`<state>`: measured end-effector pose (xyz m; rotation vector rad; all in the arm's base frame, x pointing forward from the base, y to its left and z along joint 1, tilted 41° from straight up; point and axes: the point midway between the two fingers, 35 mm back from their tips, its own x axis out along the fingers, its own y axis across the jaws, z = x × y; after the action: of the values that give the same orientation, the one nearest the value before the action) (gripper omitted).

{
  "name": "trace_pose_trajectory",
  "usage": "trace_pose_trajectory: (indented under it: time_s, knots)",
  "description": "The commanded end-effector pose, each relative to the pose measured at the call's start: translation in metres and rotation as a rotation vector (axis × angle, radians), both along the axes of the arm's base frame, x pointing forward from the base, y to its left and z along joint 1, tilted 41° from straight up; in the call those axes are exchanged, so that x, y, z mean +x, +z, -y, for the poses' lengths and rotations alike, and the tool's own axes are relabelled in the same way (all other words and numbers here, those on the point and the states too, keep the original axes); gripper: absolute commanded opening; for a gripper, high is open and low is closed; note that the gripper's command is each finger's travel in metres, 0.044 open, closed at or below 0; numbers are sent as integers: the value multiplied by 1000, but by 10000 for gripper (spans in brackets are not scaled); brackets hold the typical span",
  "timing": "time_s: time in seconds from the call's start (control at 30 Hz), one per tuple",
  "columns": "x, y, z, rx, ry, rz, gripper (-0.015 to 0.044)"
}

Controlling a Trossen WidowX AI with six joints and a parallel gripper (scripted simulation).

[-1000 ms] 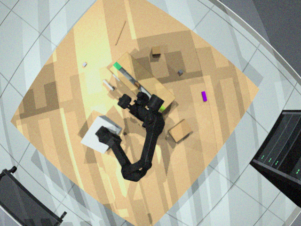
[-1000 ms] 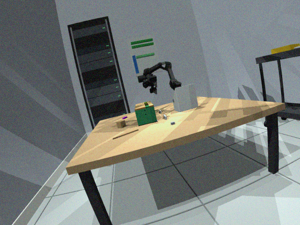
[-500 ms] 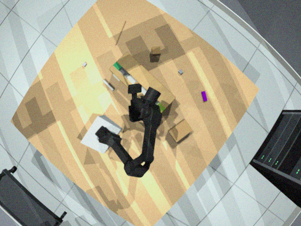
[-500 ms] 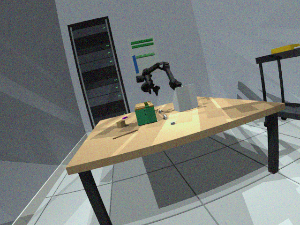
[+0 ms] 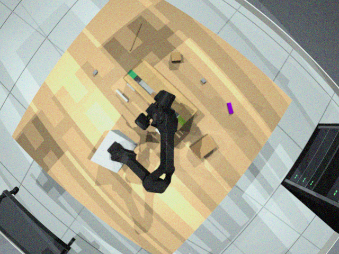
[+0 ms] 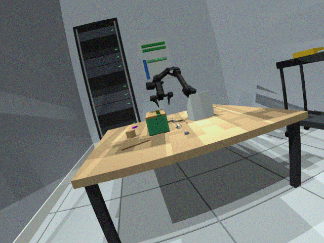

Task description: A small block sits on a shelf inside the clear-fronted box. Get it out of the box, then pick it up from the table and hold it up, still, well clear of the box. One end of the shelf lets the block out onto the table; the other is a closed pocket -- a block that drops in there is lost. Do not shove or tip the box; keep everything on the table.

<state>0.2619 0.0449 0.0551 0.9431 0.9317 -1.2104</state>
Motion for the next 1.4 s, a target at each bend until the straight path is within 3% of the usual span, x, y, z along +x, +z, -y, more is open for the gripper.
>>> trace_pose_trajectory:
  time_s: [0.0, 1.37]
  knots:
    - [2, -4, 1, -16, -65, 25, 400]
    - [14, -42, 44, -17, -65, 26, 400]
